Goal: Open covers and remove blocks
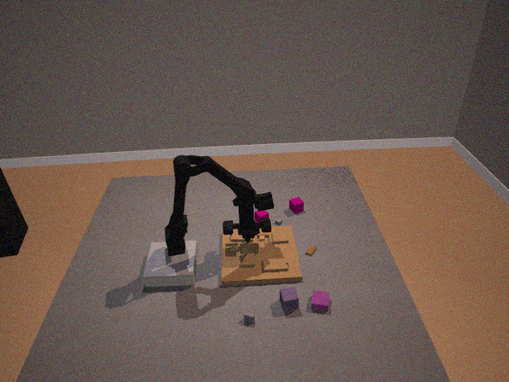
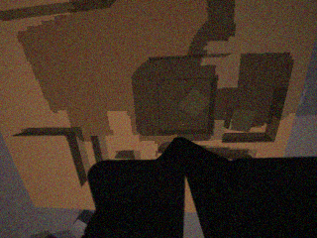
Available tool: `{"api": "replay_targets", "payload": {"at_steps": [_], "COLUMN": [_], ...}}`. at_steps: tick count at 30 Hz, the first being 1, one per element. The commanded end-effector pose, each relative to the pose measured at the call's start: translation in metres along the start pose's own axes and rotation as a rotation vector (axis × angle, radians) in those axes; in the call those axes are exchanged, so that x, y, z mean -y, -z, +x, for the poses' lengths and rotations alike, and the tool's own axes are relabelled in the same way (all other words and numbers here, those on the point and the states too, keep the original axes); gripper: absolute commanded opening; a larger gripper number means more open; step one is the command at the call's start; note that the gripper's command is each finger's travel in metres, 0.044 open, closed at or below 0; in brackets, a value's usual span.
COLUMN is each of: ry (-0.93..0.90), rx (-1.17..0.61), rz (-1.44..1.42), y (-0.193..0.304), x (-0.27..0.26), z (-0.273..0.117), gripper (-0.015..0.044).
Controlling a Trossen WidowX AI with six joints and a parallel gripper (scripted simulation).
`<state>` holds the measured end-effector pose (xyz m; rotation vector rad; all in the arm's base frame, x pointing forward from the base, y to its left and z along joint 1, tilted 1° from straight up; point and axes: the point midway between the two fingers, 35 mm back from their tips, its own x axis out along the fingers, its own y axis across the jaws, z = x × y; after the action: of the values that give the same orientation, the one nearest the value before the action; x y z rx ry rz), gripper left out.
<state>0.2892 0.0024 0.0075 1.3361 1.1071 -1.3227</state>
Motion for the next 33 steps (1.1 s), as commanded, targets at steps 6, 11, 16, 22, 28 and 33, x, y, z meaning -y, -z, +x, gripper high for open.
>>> {"api": "replay_targets", "payload": {"at_steps": [6,11,16,22,28,33], "ry": [0.0,0.0,0.0,0.0,0.0,0.0], "rx": [-0.002,-0.002,-0.003,-0.003,-0.003,-0.003], "rz": [0.003,0.003,0.003,0.003,0.003,0.003], "y": [0.008,0.008,0.008,0.009,0.009,0.009], "x": [-0.006,-0.007,-0.007,-0.008,-0.009,-0.009], "z": [-0.001,-0.007,-0.013,-0.021,-0.029,-0.035], "gripper": [0.0,0.0,0.0,0.0,0.0,0.0]}}
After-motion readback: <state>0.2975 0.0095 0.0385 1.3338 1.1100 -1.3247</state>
